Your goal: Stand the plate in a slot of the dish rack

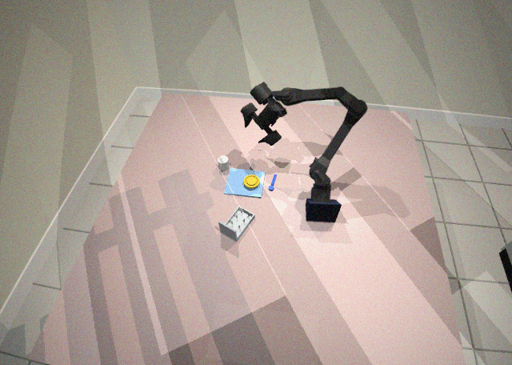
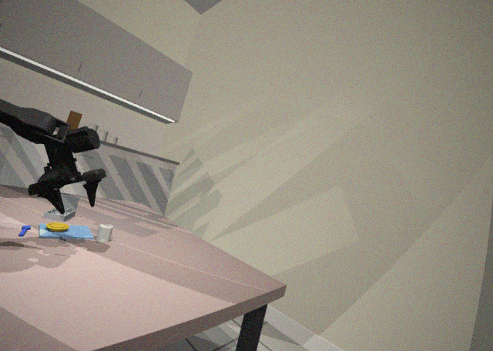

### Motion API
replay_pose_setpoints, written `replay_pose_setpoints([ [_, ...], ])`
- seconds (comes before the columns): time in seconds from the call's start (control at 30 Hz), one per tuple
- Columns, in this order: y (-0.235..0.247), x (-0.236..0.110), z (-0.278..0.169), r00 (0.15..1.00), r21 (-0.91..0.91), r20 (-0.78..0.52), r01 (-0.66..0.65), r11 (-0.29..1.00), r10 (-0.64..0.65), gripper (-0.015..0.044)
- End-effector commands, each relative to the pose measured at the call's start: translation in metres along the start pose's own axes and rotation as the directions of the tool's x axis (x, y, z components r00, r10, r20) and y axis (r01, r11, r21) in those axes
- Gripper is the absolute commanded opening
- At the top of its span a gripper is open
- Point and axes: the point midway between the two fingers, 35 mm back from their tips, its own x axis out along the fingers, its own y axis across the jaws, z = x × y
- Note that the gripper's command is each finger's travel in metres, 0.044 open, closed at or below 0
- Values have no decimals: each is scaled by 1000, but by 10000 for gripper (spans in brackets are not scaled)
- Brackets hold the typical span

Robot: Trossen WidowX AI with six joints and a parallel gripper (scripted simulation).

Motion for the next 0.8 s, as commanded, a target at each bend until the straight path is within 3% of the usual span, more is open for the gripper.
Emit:
replay_pose_setpoints([
  [0.0, -3, 3, -9, 999, -118, -8, 31, 993, -32, 400],
  [0.4, -23, 14, -42, 989, -483, -29, 113, 868, -145, 400],
  [0.77, -43, 21, -69, 970, -751, -28, 139, 646, -241, 400],
])
